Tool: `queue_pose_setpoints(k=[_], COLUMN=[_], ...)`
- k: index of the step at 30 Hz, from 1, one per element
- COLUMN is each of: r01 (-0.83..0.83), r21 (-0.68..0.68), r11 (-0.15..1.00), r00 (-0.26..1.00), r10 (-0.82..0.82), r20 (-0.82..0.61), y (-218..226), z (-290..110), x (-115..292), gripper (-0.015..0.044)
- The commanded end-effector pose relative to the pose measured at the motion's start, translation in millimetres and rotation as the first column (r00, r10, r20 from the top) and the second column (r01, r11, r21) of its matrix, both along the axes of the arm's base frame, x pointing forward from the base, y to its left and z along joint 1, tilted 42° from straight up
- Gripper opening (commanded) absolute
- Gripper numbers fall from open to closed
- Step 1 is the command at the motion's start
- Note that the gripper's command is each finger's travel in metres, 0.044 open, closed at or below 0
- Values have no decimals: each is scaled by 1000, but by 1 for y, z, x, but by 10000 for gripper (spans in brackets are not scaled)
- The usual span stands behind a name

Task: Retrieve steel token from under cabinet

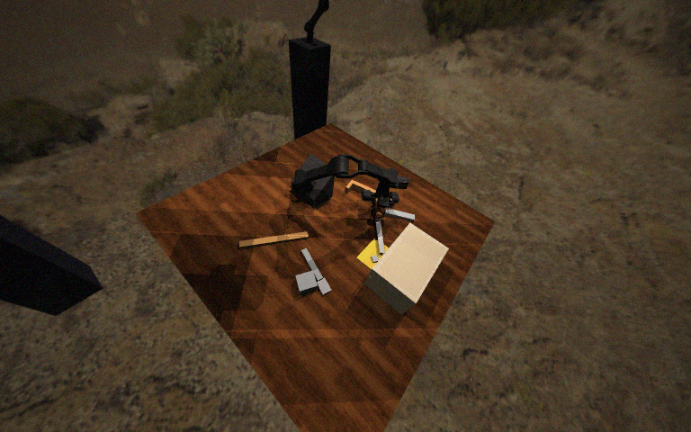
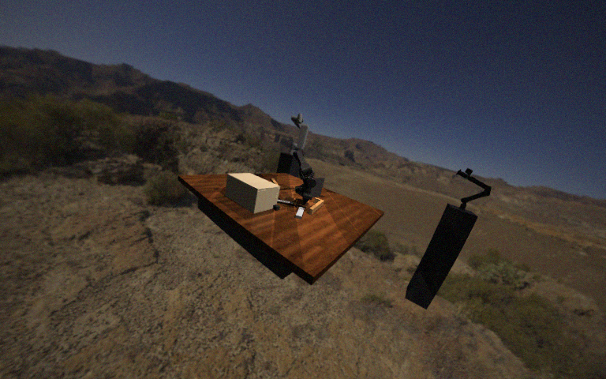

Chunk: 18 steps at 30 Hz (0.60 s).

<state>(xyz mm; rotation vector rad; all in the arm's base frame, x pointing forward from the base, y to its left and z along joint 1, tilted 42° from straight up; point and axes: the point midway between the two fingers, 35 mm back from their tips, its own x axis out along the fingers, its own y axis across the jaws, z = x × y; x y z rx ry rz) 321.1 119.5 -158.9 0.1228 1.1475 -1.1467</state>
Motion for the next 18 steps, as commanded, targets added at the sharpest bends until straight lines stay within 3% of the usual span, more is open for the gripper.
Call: queue_pose_setpoints(k=[1,18], r01=[-8,-3], r21=[-1,0], r11=[1000,1000], r00=[1000,1000], r10=[8,3], r20=[13,18], y=[6,17], z=[1,-8], x=[2,3], gripper=[0,0])
